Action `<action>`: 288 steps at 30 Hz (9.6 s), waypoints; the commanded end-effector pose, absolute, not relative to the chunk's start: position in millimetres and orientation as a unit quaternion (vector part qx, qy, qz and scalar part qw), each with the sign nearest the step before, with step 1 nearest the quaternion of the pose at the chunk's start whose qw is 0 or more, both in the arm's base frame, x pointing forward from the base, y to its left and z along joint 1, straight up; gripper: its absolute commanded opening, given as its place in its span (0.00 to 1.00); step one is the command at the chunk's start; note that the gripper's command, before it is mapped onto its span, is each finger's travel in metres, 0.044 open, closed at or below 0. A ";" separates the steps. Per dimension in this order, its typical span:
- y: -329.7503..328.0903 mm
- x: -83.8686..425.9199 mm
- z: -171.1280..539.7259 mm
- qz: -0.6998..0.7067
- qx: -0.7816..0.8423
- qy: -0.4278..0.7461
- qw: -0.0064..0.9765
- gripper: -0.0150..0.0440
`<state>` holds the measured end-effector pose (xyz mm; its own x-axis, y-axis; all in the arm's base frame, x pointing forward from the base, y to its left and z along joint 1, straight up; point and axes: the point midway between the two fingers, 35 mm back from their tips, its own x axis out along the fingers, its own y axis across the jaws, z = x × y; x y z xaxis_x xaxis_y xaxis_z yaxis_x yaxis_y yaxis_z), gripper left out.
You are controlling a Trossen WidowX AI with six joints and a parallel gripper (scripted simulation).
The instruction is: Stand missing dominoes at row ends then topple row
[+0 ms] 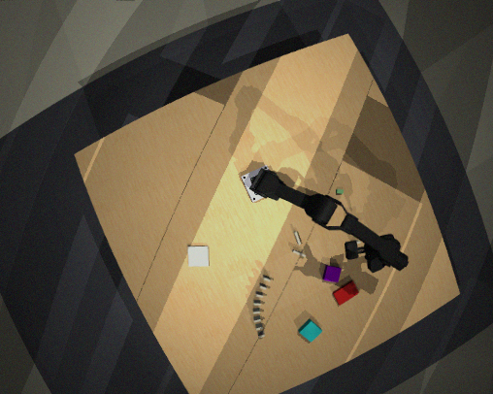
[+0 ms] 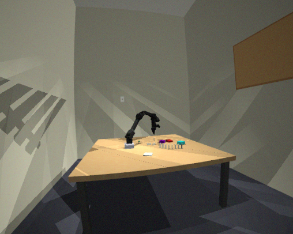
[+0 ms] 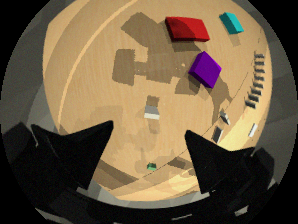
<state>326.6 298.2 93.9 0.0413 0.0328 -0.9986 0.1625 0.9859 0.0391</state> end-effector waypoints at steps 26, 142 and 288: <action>297.3 325.3 20.8 -0.052 0.069 0.698 0.711 0.82; -59.2 322.8 20.4 -0.241 0.242 0.657 0.672 1.00; 139.1 332.6 151.4 -0.235 0.248 0.658 0.671 0.29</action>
